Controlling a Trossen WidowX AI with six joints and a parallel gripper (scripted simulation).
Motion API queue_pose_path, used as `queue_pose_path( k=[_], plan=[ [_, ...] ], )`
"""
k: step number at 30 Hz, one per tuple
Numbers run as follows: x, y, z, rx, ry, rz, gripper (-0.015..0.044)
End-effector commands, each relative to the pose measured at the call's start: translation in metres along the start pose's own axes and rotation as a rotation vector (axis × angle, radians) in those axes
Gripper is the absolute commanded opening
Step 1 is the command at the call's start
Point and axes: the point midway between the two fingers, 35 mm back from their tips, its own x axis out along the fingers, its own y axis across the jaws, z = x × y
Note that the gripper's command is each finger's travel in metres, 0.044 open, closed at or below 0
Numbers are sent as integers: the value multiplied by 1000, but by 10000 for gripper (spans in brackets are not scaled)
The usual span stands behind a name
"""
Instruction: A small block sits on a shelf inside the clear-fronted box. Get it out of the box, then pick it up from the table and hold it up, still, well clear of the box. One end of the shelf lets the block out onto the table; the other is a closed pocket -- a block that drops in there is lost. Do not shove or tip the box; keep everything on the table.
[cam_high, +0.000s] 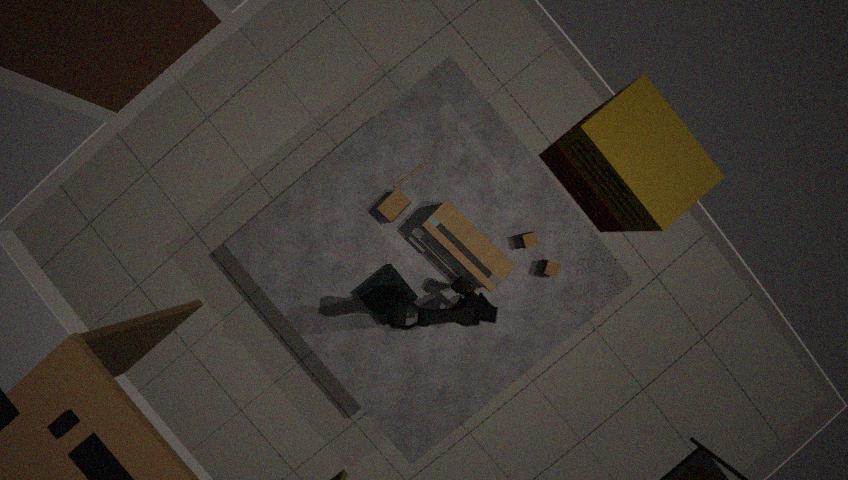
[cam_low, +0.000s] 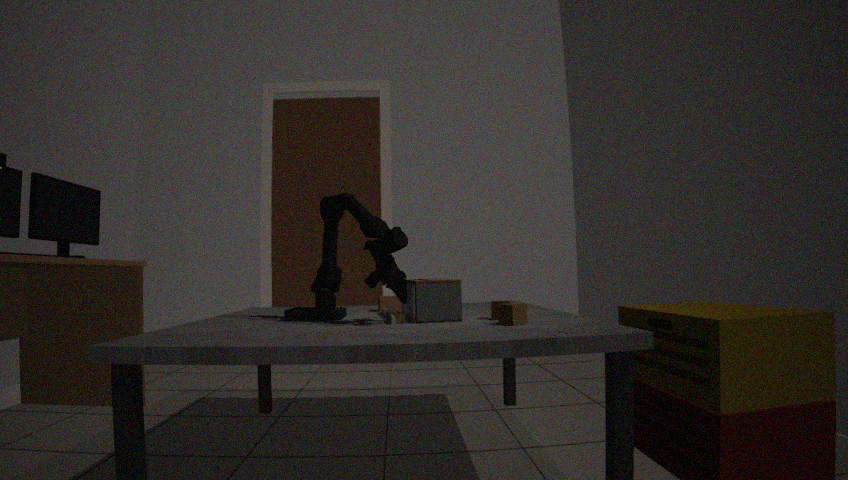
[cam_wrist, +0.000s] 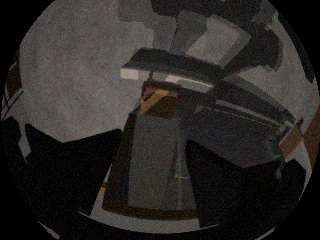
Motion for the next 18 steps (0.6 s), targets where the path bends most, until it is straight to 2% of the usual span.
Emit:
queue_pose_path(
  k=[1, 18],
  plan=[
    [6, -1, 4, 4, -3, -5, 285],
    [31, 2, 15, 4, -3, -5, 285]
  ],
)
